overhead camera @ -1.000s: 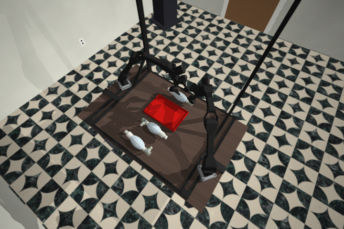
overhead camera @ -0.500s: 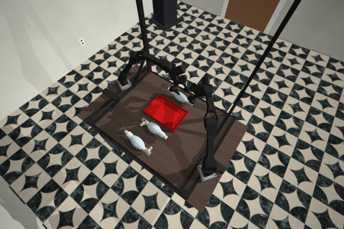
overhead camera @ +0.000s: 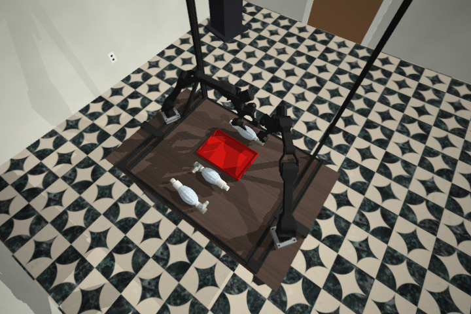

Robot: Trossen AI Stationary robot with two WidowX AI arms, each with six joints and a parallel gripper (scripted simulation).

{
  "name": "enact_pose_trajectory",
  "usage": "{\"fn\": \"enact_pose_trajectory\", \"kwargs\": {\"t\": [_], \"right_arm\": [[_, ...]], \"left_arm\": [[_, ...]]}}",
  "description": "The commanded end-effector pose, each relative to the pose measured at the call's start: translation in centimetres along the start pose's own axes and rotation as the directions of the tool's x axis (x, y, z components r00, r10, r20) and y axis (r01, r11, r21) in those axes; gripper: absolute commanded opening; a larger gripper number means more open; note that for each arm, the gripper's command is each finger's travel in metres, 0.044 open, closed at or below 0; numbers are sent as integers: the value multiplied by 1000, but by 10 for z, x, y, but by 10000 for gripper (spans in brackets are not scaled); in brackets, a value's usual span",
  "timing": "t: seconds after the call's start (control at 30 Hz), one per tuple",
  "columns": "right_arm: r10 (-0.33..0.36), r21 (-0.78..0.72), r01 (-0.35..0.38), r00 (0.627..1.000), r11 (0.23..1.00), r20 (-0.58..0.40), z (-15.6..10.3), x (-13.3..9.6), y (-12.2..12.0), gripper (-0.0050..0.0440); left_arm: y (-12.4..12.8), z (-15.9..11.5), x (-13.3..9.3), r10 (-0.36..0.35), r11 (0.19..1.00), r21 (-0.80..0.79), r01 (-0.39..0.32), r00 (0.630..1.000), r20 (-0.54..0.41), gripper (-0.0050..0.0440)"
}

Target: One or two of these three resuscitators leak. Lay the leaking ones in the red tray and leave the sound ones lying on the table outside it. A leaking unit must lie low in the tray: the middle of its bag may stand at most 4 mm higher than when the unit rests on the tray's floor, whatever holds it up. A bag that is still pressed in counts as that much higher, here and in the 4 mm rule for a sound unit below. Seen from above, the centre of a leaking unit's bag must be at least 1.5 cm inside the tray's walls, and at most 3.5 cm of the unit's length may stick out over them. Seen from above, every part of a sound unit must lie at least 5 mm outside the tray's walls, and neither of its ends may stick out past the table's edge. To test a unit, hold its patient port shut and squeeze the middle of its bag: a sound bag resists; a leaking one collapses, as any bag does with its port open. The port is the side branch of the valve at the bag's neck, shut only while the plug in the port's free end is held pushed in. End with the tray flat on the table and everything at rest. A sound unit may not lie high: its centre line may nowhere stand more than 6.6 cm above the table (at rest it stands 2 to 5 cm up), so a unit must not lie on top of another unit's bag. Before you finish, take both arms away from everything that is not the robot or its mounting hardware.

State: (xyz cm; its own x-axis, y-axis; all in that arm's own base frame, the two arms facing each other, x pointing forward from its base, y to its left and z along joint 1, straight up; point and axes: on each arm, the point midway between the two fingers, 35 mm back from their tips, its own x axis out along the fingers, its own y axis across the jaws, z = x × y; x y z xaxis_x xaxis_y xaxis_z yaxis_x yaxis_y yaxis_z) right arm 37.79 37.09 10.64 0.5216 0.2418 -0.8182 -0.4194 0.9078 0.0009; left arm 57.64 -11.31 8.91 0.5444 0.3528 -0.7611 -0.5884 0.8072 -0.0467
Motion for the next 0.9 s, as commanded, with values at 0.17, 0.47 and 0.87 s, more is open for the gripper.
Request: {"fn": "enact_pose_trajectory", "kwargs": {"t": [0.17, 0.47, 0.87], "right_arm": [[0, 0, 0, 1000, 1000, 0, -35, 50, 0, 440], [0, 0, 0, 1000, 1000, 0, -35, 50, 0, 440], [1, 2, -1, 1000, 1000, 7, -35, 49, 0, 440]], "left_arm": [[0, -39, 51, 47, 999, 27, -45, 997, -57, 409], [0, -39, 51, 47, 999, 27, -45, 997, -57, 409], [0, -39, 51, 45, 999, 27, -44, 997, -58, 409]]}}
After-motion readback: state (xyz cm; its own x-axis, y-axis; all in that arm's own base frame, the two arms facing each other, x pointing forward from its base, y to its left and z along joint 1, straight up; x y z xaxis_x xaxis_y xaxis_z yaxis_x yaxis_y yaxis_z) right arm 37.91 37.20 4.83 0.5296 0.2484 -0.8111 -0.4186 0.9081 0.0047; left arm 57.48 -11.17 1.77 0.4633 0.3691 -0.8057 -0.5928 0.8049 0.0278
